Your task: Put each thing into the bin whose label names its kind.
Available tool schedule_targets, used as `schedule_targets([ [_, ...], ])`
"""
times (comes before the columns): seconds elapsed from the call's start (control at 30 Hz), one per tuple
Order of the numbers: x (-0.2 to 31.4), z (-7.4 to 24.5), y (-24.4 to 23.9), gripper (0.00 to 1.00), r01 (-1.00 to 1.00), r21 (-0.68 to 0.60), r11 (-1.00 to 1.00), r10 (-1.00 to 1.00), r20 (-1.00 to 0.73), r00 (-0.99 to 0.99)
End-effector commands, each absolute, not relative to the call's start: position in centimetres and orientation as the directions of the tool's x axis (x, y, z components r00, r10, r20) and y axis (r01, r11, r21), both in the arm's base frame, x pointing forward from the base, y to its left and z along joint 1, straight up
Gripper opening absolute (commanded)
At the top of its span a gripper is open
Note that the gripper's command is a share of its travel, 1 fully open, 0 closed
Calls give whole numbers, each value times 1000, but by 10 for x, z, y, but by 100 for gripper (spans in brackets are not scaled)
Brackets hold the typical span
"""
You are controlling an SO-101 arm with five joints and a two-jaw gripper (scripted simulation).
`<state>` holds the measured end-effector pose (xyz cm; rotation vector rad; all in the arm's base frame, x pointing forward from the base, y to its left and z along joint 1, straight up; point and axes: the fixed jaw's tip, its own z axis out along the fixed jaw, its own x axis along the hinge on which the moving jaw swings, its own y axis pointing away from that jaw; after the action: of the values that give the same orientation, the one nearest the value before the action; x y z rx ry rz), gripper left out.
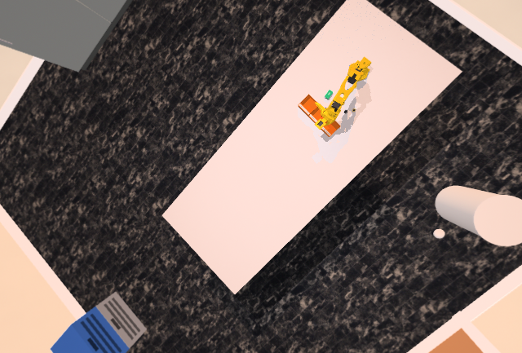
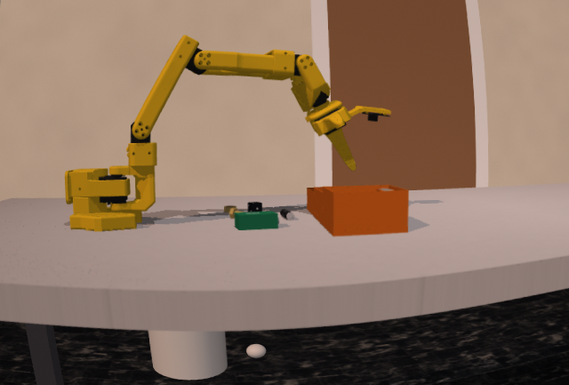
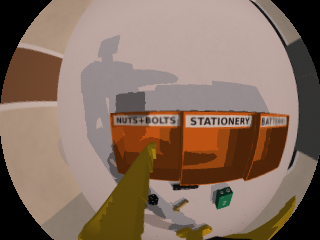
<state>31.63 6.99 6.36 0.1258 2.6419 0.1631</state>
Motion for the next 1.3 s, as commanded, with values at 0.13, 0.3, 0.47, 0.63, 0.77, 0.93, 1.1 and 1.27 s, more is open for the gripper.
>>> schedule_targets([
  [0.13,320,73,93,100,50,199,979,148,-515,-844],
  [0.3,320,73,93,100,50,200,978,149,-516,-844],
  [0.47,320,73,93,100,50,200,978,149,-516,-844],
  [0.63,320,73,93,100,50,200,978,149,-516,-844],
  [0.77,320,73,93,100,50,200,978,149,-516,-844],
  [0.93,319,68,93,100,52,198,979,148,-509,-848],
  [1.1,319,68,93,100,52,198,979,148,-509,-848],
  [1.27,319,68,93,100,52,198,979,148,-509,-848],
])
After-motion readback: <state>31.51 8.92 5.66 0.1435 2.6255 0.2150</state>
